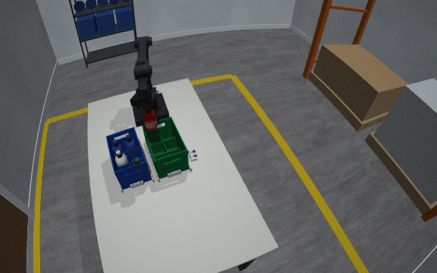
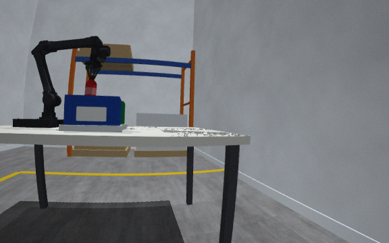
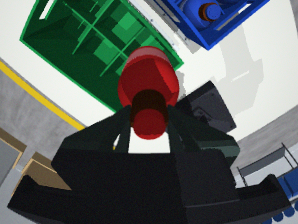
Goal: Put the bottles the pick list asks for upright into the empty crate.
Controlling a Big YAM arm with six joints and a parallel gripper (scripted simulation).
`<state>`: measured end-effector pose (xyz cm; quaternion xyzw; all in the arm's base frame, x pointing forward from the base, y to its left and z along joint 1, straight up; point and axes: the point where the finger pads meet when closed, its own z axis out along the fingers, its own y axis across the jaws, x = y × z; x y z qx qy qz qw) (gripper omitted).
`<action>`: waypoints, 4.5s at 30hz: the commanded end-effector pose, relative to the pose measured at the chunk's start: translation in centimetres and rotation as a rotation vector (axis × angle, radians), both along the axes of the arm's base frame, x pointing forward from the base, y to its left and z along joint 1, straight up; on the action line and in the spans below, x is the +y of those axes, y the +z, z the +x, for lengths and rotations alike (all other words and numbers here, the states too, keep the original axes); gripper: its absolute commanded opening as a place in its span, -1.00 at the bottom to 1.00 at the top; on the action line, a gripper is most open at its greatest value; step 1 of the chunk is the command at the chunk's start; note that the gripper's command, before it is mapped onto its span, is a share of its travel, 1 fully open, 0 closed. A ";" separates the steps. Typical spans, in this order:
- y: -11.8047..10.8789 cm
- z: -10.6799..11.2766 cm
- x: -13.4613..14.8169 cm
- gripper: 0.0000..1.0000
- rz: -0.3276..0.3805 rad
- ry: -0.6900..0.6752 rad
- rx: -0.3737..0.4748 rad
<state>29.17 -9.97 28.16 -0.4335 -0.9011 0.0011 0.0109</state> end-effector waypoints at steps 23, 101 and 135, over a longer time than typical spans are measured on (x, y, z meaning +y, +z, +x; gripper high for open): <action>1.9 0.2 -0.2 -1.00 -0.022 0.001 -0.063; 1.7 0.3 -0.5 -1.00 -0.025 0.000 -0.071; -1.7 0.4 -0.2 -1.00 -0.021 0.003 -0.060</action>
